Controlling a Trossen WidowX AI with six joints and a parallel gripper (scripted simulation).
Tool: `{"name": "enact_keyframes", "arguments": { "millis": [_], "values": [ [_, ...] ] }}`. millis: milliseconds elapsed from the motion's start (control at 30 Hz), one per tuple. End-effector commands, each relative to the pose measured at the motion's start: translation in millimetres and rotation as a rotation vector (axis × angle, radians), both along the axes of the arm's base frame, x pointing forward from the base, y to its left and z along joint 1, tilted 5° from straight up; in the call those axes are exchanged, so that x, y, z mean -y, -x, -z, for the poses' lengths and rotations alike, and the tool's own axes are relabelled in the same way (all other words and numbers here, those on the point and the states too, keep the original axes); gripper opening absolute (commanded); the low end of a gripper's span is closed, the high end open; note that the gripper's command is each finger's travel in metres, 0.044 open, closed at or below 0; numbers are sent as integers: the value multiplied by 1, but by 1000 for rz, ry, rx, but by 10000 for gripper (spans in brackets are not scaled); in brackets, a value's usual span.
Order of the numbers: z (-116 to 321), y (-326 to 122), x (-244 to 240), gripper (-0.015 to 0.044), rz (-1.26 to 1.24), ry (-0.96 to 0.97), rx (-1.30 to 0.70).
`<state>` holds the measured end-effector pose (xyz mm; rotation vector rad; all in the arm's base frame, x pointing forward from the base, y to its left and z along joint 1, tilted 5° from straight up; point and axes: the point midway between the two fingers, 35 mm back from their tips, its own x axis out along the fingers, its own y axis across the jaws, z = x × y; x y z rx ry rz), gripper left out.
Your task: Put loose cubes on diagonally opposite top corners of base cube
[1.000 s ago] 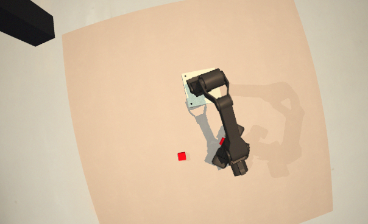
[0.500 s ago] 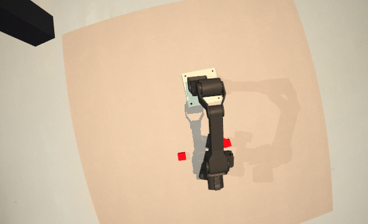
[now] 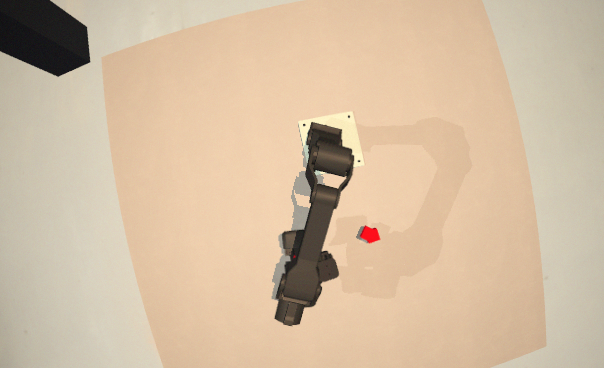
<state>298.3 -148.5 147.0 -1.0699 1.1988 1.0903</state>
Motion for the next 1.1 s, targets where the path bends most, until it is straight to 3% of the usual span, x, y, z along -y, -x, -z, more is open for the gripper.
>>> {"name": "enact_keyframes", "arguments": {
  "millis": [0,133,400,1067],
  "values": [
    [2,1,6,265,-42,-2,-10],
    [7,0,6,265,-42,-2,-10],
    [63,-2,3,265,-42,-3,-9],
    [88,-3,1,265,-42,-3,-9]
  ]
}}
